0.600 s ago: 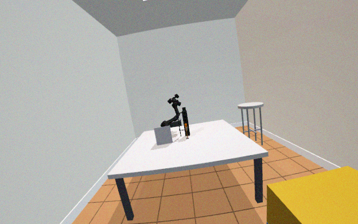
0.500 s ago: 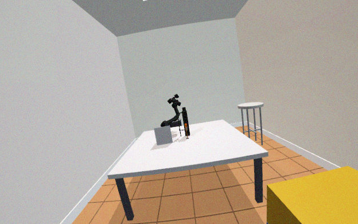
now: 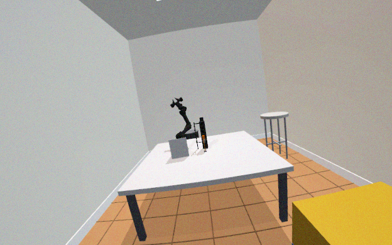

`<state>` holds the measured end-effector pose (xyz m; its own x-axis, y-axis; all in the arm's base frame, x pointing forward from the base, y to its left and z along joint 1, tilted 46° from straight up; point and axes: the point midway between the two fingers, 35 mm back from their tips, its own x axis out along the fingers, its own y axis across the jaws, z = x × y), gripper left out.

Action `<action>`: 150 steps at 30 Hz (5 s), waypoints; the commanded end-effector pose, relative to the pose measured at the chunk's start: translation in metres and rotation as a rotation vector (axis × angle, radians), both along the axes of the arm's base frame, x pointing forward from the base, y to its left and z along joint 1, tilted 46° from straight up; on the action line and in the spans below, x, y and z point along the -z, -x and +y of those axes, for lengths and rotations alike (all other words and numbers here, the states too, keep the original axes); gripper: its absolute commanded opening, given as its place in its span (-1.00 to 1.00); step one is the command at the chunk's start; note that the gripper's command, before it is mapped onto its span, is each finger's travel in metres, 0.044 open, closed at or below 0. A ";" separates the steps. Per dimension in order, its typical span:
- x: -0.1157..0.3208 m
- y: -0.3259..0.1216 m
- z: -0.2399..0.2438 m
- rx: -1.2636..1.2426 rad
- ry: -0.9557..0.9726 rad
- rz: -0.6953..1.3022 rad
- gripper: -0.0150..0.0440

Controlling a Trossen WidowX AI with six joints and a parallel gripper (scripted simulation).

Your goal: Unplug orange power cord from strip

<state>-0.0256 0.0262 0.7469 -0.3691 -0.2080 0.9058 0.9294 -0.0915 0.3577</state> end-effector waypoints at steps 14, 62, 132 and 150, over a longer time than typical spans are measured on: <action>0.069 0.029 -0.216 -0.404 -0.509 -0.112 0.05; 0.623 -0.315 -0.258 -1.201 -2.779 -0.151 0.05; 0.690 -0.278 -0.038 -0.373 -3.653 -0.271 -0.28; 0.701 -0.279 -0.049 -0.373 -3.651 -0.274 -0.49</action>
<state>0.2517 -0.0117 0.0540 -0.1409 0.7136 -0.6862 0.9896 0.0823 -0.1176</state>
